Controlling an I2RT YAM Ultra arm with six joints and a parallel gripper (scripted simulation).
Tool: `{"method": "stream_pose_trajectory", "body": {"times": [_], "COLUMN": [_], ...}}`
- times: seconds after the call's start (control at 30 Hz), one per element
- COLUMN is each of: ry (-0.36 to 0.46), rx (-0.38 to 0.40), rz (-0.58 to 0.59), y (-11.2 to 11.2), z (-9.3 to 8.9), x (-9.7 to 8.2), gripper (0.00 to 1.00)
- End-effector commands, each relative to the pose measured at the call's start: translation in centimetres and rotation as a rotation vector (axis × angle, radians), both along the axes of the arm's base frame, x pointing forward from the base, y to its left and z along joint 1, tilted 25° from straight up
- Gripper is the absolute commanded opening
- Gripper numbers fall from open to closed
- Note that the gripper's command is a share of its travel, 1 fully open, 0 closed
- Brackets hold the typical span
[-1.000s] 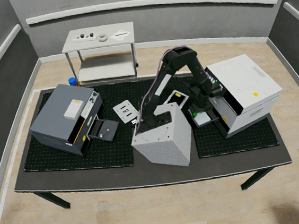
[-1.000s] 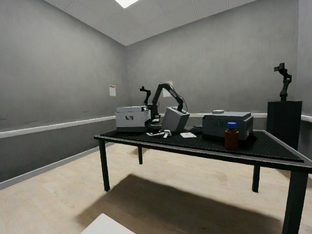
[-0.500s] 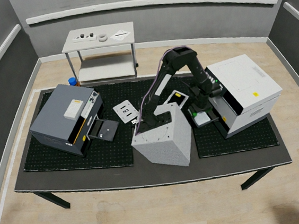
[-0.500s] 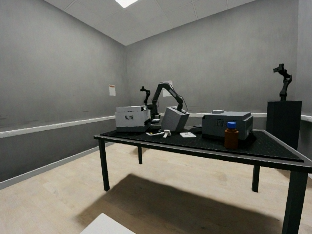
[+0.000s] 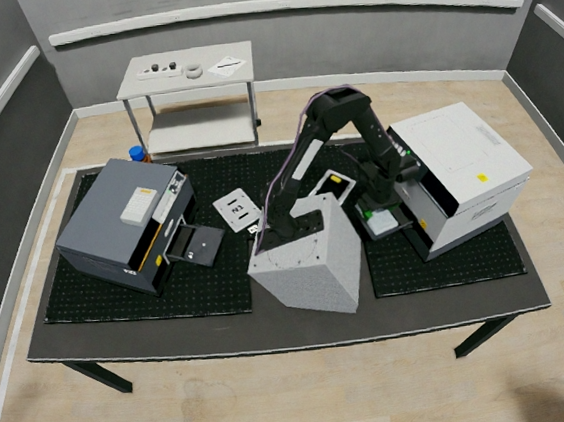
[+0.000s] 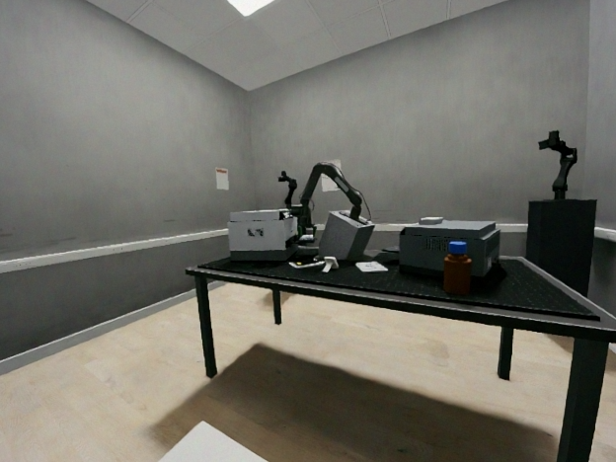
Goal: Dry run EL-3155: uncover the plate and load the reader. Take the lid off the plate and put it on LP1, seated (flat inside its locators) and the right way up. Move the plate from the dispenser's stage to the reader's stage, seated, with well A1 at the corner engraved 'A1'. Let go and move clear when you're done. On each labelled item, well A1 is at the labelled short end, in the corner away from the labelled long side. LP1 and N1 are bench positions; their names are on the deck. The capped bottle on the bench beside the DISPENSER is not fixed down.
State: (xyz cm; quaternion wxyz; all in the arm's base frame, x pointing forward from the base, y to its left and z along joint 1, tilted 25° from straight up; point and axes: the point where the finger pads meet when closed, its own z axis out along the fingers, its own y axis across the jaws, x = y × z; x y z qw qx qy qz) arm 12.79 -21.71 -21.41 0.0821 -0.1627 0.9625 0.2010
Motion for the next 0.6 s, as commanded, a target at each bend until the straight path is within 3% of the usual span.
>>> {"method": "stream_pose_trajectory", "body": {"times": [0.0, 0.3, 0.57], "ry": [-0.014, -0.002, 0.000], "rx": [-0.012, 0.020, 0.021], "rz": [-0.013, -0.012, -0.009], "y": [-0.7, 1.1, 1.5], "z": [-0.4, -0.8, -1.0], "x": [0.0, -0.3, -0.2], "gripper": [0.86, 0.86, 0.86]}}
